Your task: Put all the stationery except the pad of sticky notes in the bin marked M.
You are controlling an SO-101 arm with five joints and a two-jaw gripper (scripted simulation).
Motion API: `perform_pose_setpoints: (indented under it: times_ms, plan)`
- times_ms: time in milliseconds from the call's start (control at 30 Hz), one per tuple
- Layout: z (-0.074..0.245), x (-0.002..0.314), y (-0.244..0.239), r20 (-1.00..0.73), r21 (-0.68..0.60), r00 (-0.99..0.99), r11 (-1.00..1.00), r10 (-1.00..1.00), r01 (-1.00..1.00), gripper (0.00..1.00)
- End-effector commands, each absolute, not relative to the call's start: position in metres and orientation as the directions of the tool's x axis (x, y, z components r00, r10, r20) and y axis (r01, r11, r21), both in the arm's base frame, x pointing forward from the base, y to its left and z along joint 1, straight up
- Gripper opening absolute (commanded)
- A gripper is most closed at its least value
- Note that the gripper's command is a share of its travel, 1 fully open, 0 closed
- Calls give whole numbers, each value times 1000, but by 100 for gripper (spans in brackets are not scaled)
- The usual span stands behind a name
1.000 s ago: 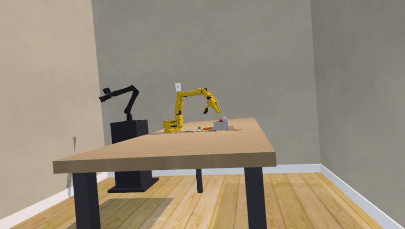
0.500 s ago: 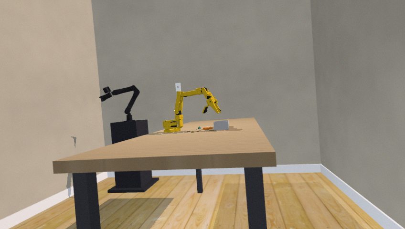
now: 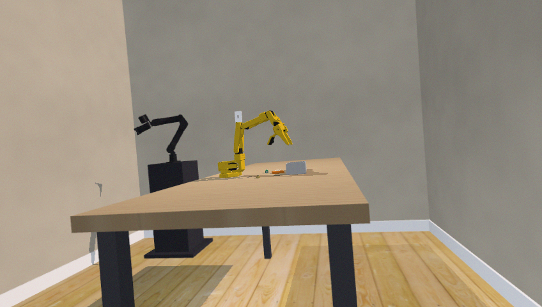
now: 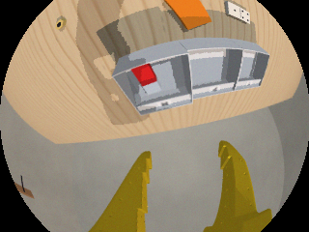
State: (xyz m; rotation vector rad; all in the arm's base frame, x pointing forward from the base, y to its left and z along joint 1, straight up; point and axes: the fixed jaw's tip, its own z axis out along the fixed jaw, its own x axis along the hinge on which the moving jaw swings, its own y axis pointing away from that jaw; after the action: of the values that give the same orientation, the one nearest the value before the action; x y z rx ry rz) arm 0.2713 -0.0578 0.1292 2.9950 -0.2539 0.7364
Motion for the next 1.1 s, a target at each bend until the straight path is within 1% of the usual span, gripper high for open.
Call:
perform_pose_setpoints:
  times_ms: [0, 267, 500, 767, 833, 1067]
  plan:
    - [150, 273, -56, 532, 9, 837, -988, -128, -157, 31]
    - [150, 272, -55, 531, 0, 835, -985, -145, -171, 31]
    - [149, 270, -54, 523, -38, 825, -973, -214, -229, 31]
    - [148, 263, -51, 493, -126, 783, -922, -378, -366, 31]
    - [148, 263, -51, 493, -126, 783, -922, -378, -366, 31]
    - [145, 254, -46, 430, -231, 689, -809, -583, -540, 31]
